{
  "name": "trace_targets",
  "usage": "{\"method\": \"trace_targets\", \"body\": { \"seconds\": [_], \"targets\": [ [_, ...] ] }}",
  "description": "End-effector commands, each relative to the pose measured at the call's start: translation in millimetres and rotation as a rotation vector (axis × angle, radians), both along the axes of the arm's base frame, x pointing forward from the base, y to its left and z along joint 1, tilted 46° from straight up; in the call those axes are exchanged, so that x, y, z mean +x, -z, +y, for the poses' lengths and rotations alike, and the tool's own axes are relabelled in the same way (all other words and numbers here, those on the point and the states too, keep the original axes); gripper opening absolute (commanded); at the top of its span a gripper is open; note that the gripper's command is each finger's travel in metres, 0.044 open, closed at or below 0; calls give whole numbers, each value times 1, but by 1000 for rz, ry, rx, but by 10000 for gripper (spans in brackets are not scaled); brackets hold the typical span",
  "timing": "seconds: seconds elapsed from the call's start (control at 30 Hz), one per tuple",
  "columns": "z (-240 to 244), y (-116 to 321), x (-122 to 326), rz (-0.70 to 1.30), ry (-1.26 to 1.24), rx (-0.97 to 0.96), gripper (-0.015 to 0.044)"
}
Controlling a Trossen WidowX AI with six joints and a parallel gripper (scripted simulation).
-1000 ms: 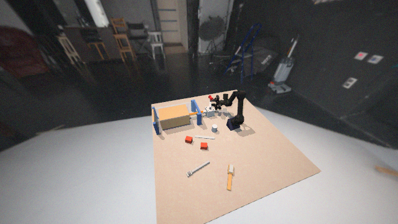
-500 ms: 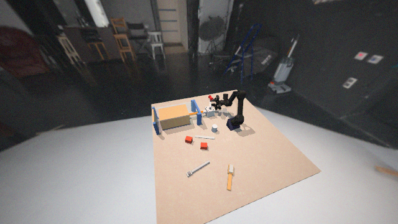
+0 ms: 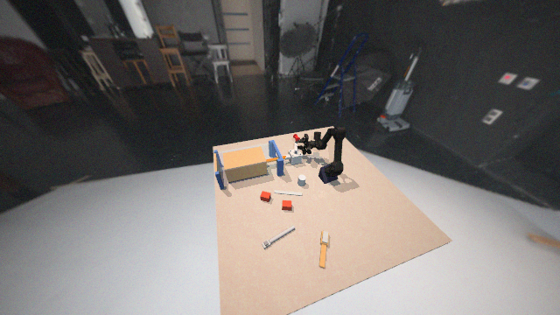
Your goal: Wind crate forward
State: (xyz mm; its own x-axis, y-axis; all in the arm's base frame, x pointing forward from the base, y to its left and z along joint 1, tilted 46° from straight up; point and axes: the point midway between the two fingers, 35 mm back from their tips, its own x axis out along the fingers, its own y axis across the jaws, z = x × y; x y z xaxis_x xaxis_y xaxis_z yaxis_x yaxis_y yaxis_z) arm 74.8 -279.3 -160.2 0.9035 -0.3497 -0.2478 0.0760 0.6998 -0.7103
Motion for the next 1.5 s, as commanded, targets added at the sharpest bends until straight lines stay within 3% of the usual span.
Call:
{"method": "trace_targets", "body": {
  "seconds": [0.0, 1.47],
  "targets": [
    [0, 0, 0, 0, 0, -1, 240],
    [-2, 3, -2, 0, 0, 0, 240]
  ]
}}
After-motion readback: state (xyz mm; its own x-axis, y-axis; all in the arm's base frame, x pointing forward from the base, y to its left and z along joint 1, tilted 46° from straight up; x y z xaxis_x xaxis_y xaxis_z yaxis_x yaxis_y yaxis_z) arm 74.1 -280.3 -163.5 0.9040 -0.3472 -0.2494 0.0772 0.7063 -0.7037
